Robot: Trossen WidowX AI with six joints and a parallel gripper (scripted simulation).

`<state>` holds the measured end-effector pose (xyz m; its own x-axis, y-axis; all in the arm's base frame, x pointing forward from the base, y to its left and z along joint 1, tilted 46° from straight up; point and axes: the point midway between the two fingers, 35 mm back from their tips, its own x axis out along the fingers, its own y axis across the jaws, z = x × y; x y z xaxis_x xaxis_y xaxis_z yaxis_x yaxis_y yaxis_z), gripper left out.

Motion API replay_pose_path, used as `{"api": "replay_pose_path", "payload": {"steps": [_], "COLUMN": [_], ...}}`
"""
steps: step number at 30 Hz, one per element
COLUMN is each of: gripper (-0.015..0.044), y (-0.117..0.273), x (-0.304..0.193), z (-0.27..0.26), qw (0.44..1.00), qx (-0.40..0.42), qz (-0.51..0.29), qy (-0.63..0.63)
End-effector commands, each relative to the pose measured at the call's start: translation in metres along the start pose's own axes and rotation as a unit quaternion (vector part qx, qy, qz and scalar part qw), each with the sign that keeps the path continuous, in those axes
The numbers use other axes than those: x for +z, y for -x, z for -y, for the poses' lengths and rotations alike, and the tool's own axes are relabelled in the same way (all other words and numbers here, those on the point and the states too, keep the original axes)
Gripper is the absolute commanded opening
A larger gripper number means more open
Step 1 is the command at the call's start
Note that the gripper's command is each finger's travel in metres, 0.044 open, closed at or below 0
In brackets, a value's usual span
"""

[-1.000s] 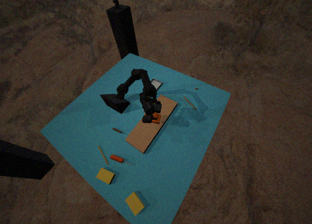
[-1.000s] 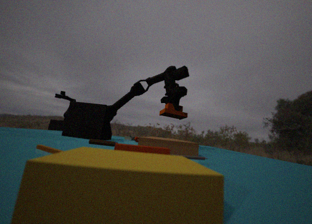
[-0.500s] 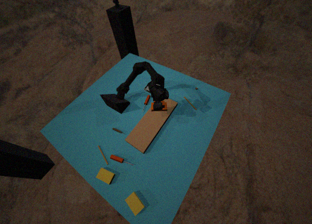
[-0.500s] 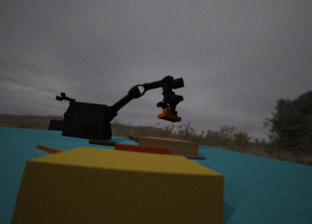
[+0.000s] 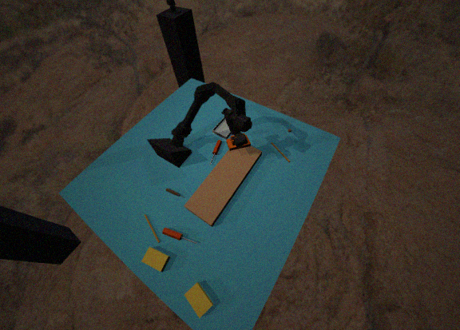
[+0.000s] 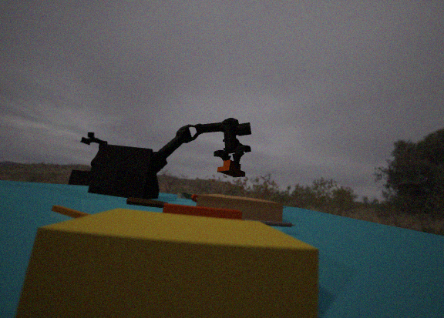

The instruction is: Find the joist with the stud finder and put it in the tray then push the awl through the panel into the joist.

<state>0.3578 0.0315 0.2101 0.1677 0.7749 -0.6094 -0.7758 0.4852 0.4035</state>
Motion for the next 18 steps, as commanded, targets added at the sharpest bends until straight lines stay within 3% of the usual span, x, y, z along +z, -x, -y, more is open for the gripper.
{"api": "replay_pose_path", "payload": {"steps": [1, 18], "gripper": [0.0000, 0.0000], "y": [0.000, -0.010], "x": [0.008, 0.019], "z": [-0.026, -0.135], "qw": [0.999, 0.984], "qx": [0.005, 0.052], "qz": [0.007, 0.023], "qy": [0.033, 0.167]}}
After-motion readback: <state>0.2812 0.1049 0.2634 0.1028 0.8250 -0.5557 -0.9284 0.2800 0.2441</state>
